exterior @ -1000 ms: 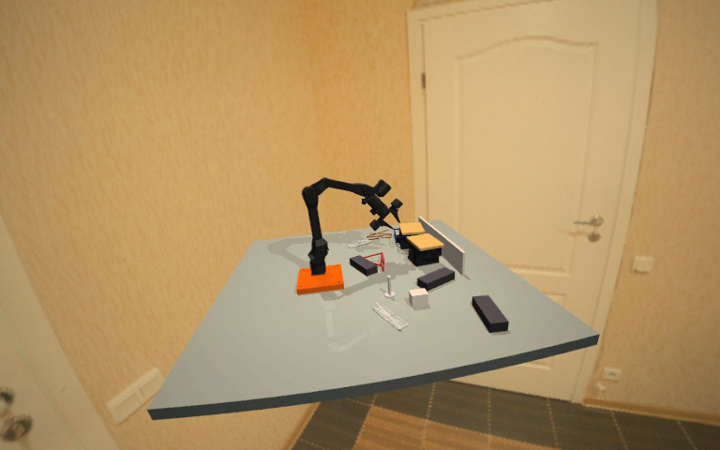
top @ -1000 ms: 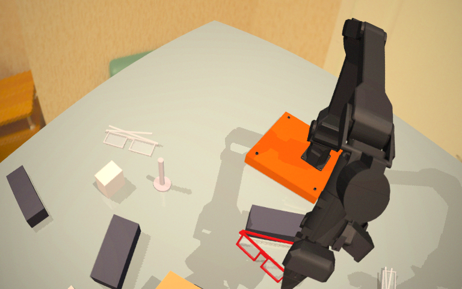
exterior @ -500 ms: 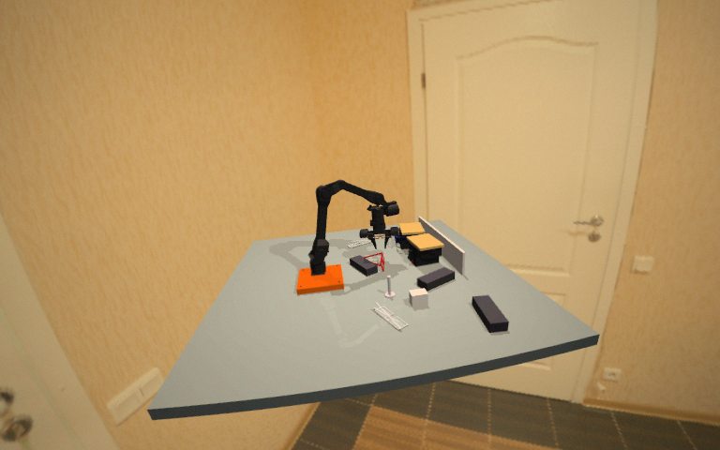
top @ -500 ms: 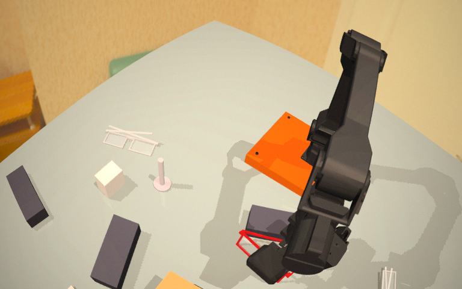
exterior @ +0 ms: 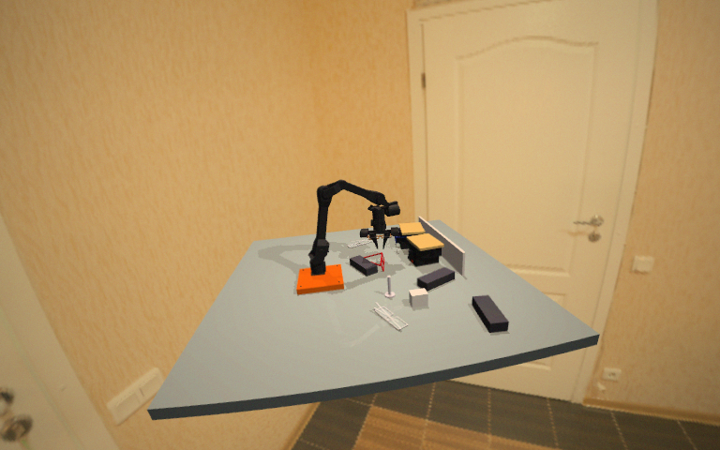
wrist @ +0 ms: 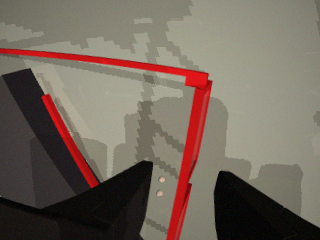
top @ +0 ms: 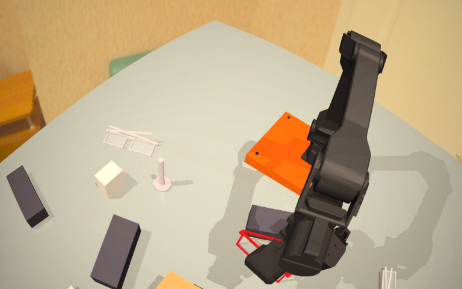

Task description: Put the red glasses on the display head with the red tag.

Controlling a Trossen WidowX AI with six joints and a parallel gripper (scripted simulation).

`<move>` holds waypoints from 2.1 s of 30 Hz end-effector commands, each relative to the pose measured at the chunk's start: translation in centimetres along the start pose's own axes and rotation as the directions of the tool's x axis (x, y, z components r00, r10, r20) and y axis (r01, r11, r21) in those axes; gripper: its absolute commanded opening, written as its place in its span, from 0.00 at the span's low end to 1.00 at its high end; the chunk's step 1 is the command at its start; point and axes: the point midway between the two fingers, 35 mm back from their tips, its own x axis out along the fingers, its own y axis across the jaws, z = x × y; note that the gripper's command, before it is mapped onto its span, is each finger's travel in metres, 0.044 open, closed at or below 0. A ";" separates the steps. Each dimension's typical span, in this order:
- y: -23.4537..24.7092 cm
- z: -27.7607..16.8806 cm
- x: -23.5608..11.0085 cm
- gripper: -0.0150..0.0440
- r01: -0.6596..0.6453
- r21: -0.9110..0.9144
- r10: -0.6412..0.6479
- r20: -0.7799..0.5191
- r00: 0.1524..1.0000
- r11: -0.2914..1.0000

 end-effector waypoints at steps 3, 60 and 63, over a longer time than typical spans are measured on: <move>-0.1 0.1 0.2 0.46 -0.001 0.006 0.001 0.005 1.000 1.000; -0.5 0.0 5.9 0.37 -0.001 0.007 0.001 0.000 1.000 1.000; -0.5 0.0 5.9 0.33 -0.001 0.007 0.001 0.000 1.000 1.000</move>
